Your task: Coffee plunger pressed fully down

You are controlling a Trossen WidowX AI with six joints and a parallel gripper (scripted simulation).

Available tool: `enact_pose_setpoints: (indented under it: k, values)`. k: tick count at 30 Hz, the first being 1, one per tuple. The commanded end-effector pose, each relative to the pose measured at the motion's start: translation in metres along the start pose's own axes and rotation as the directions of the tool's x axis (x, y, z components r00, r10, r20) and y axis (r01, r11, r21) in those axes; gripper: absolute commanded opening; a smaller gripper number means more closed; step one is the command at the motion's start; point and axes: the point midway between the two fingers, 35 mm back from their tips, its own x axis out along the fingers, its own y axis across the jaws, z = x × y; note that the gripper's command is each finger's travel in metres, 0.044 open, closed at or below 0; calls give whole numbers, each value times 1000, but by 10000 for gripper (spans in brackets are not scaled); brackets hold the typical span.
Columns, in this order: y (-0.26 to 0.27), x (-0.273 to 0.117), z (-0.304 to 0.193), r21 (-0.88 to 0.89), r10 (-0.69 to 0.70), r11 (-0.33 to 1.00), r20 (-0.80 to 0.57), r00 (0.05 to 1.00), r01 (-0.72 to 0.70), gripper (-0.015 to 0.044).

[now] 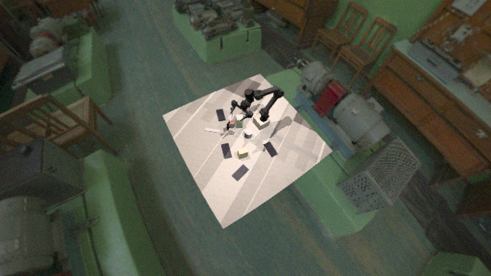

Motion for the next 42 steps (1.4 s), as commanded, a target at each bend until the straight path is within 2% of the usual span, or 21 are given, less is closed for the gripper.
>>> enact_pose_setpoints:
  k: [1, 8, 10, 14, 21, 42]
  values:
    - [-44, -40, -46, 142, -234, 956, -162, 959, 257, 440]
    - [-83, -119, -113, 258, -513, 729, -408, 755, 634, 440]
    - [-87, -136, -125, 266, -549, 671, -450, 705, 692, 440]
    - [-86, -136, -135, 267, -554, 662, -455, 697, 700, 440]
    - [-78, -126, -184, 267, -559, 655, -457, 692, 706, 440]
    - [-92, -110, -195, 267, -563, 652, -457, 689, 710, 440]
